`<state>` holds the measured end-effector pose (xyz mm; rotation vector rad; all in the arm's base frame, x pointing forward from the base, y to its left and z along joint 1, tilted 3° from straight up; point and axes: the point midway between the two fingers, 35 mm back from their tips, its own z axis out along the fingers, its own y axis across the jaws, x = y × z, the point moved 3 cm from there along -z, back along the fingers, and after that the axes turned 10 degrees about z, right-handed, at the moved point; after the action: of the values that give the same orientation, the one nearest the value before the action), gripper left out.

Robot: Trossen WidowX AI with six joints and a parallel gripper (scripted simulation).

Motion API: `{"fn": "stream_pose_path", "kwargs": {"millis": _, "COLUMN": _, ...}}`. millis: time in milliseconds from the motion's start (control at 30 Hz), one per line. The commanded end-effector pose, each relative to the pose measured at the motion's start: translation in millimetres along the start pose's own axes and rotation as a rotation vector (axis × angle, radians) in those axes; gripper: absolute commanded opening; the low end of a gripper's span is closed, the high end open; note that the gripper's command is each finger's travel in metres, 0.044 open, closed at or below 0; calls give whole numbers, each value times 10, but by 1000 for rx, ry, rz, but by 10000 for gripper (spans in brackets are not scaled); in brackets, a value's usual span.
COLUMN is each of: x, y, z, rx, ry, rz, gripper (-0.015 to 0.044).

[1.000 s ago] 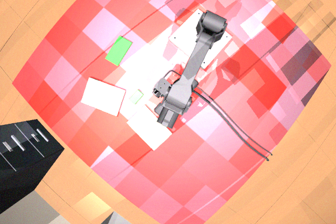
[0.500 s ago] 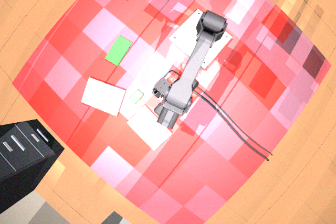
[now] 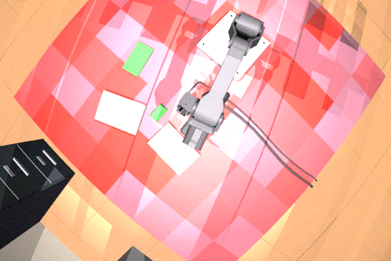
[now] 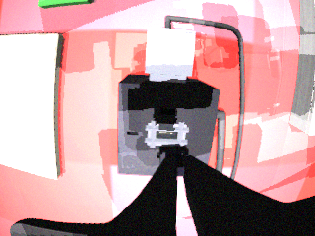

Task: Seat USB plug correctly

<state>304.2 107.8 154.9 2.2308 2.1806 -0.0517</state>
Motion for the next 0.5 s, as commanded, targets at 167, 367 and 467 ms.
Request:
{"fn": "stream_pose_path", "kwargs": {"millis": 167, "x": 0, "y": -2, "z": 1, "rx": 1, "ry": 0, "rz": -218, "gripper": 0}}
{"fn": "stream_pose_path", "kwargs": {"millis": 367, "x": 0, "y": -2, "z": 1, "rx": 1, "ry": 0, "rz": -374, "gripper": 0}}
{"fn": "stream_pose_path", "kwargs": {"millis": 467, "x": 0, "y": -2, "z": 1, "rx": 1, "ry": 0, "rz": -453, "gripper": 0}}
